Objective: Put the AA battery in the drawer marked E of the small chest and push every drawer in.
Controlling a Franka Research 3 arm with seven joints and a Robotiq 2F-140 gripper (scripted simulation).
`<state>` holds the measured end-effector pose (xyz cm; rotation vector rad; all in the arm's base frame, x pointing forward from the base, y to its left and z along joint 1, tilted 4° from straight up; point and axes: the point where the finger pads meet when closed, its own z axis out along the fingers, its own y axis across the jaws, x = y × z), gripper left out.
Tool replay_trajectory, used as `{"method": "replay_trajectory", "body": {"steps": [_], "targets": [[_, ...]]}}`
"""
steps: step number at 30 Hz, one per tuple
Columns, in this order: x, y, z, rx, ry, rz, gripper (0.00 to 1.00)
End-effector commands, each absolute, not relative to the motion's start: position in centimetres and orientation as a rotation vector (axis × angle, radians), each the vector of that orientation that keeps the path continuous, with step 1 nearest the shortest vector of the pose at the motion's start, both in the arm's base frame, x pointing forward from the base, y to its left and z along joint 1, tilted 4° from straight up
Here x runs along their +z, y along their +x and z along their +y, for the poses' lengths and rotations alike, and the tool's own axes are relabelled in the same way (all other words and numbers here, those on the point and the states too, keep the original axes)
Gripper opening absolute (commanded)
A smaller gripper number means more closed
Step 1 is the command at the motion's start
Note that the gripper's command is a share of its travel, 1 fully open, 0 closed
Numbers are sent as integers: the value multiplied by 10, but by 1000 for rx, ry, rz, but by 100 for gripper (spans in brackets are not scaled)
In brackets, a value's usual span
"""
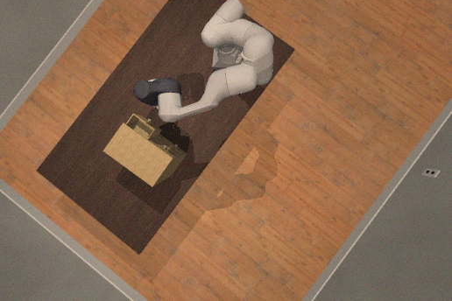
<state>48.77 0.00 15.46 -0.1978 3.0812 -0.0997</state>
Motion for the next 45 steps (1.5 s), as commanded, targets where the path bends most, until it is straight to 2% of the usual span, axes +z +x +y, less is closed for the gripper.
{"method": "replay_trajectory", "body": {"steps": [1,32,45], "targets": [[167,483,4,-91,-180,3097,6],[306,479,12,-91,-180,3097,6],[335,478,14,-91,-180,3097,6]]}}
